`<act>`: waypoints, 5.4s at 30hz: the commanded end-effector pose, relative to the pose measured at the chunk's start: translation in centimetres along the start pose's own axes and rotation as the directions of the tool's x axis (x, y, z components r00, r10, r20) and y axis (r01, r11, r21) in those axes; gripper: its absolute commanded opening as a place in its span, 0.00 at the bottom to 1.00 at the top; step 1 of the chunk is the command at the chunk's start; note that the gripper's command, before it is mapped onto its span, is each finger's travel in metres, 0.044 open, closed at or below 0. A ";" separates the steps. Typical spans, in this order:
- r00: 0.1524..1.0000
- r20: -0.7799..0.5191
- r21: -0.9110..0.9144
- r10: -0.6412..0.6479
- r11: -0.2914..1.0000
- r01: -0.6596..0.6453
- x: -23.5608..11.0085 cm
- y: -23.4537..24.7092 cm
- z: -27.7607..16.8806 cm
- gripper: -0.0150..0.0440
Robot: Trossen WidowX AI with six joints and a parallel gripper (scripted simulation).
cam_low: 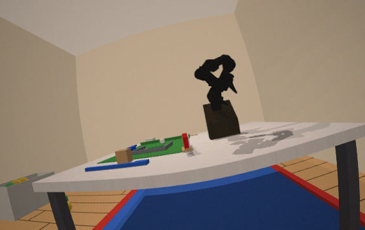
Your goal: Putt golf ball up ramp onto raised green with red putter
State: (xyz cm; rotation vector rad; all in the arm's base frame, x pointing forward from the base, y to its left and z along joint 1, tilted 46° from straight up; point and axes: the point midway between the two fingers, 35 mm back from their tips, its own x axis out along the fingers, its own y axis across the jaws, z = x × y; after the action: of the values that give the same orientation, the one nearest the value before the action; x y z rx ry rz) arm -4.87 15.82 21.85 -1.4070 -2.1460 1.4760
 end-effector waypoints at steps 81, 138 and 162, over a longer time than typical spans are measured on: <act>0.888 -0.246 -0.748 0.388 0.506 -0.429 -8.6 28.6 -9.9 1.00; 0.888 -0.253 -0.752 0.383 0.500 -0.430 -3.2 32.3 -10.6 0.32; 0.887 -0.239 -0.754 0.395 0.500 -0.426 -8.8 29.3 -10.1 0.25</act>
State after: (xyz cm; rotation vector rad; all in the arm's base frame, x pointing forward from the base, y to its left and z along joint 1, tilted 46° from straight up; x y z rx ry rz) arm 23.11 17.84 5.14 -2.3384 -2.7172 0.4956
